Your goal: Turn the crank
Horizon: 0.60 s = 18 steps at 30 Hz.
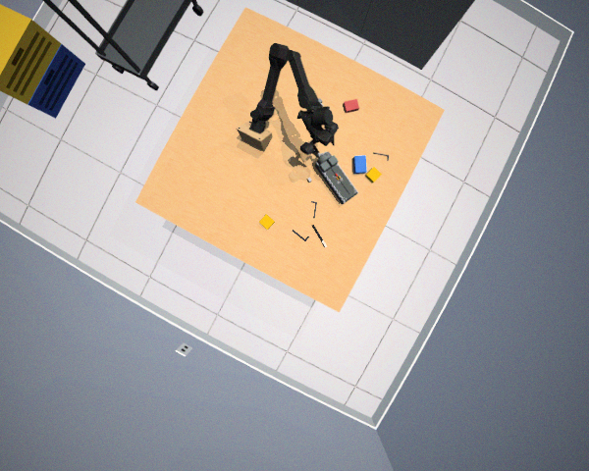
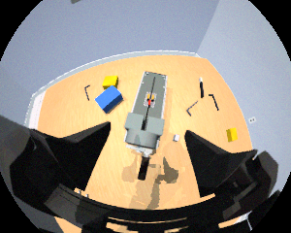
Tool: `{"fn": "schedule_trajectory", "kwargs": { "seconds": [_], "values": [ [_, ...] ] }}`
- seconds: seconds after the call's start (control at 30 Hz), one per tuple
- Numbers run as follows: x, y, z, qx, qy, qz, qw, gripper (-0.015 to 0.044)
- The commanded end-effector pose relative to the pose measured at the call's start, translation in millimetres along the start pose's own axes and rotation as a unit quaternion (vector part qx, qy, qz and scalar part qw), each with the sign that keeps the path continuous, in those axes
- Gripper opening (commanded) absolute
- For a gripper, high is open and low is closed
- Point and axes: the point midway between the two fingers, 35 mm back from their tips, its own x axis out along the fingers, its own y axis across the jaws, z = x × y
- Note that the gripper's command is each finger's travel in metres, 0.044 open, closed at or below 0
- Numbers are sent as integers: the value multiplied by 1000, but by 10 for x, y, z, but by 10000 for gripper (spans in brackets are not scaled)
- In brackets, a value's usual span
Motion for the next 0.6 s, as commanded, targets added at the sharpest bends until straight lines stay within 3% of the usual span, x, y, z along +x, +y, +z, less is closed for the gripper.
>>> {"fn": "schedule_trajectory", "kwargs": {
  "seconds": [0.0,0.27,0.57],
  "values": [
    [-95,-2,-162,14,1,-18,1000,440],
    [-251,-13,-374,31,-3,-44,999,440],
    [-21,-16,-596,31,-3,-44,999,440]
  ]
}}
